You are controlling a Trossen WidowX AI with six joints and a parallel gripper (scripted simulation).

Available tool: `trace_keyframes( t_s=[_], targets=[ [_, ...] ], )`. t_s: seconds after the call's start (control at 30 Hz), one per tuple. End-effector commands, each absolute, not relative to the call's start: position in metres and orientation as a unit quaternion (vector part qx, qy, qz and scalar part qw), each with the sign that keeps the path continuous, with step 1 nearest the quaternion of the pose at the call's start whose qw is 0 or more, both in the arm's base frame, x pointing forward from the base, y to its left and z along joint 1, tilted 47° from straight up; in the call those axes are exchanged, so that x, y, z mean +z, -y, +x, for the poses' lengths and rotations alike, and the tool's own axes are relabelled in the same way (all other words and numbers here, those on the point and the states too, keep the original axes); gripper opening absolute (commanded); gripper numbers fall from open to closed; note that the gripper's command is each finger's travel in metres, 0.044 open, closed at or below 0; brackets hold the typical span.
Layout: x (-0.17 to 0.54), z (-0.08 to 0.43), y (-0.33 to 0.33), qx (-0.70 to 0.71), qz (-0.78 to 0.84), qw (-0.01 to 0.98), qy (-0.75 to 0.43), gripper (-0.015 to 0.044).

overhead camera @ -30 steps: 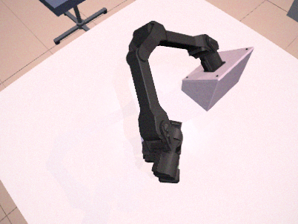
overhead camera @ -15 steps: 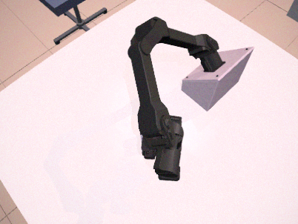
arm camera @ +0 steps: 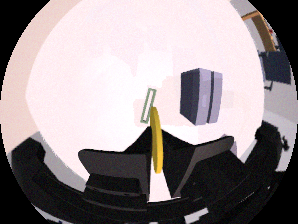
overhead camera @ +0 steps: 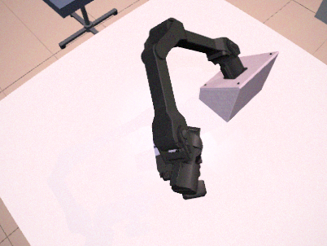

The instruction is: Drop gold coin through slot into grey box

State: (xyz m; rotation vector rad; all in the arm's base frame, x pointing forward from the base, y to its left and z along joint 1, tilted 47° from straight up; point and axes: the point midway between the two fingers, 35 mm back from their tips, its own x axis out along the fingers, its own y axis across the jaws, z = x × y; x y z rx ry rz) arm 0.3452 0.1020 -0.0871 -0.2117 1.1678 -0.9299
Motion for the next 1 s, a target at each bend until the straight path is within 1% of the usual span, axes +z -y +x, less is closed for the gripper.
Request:
trace_keyframes(
  t_s=[0.0, 0.97],
  targets=[
    [-0.082, 0.344, -0.100, -0.418, -0.098, 0.729, -0.533, 0.0000],
    [-0.029, 0.329, -0.048, -0.419, -0.099, 0.728, -0.533, 0.0000]
  ],
)
